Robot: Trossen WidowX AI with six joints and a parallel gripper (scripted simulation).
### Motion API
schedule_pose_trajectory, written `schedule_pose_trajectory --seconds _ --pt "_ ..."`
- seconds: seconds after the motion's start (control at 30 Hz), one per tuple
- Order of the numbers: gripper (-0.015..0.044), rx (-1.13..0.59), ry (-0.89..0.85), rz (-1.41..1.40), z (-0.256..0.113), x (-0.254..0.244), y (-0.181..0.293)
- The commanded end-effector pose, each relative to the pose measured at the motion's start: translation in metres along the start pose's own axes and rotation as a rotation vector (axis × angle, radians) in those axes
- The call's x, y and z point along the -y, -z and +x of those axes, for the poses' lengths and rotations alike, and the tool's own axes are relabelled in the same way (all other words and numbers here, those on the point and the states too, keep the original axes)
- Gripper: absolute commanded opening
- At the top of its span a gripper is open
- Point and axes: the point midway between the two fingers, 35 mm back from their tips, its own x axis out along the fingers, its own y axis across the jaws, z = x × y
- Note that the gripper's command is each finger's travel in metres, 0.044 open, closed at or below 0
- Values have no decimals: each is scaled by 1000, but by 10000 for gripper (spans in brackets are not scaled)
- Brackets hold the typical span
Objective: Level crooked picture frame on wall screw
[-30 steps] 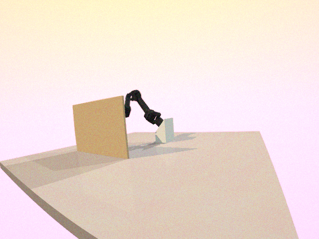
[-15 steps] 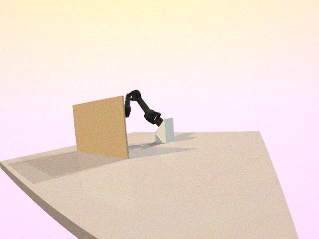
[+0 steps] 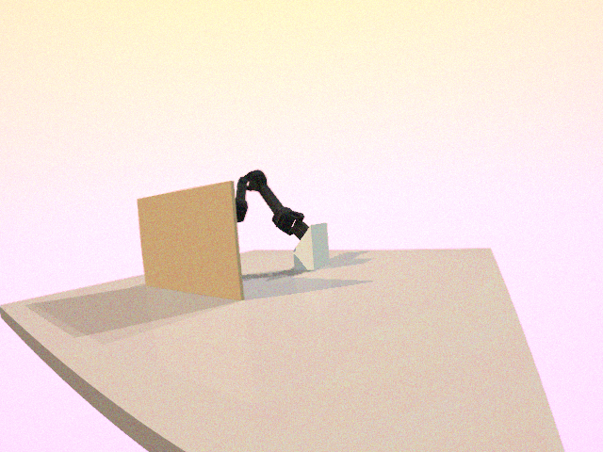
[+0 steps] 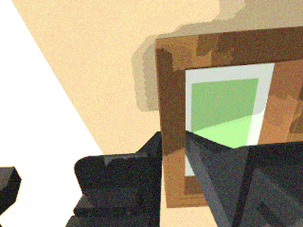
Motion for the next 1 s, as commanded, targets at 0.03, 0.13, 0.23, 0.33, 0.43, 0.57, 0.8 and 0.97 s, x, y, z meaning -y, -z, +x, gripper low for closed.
schedule_pose_trajectory --seconds 0.03,0.13,0.23,0.33,0.43,0.57,0.8,0.97 --pt "0 -2 -9 2 0 -1 1" --pt "0 -2 -9 2 0 0 1" --pt "0 -2 -9 2 0 1 1" --pt "0 -2 -9 2 0 2 1" --pt "0 -2 -9 2 0 3 0" --pt "0 -2 -9 2 0 4 0" --pt "0 3 0 -1 0 5 0" --pt "0 3 0 -2 0 5 0"
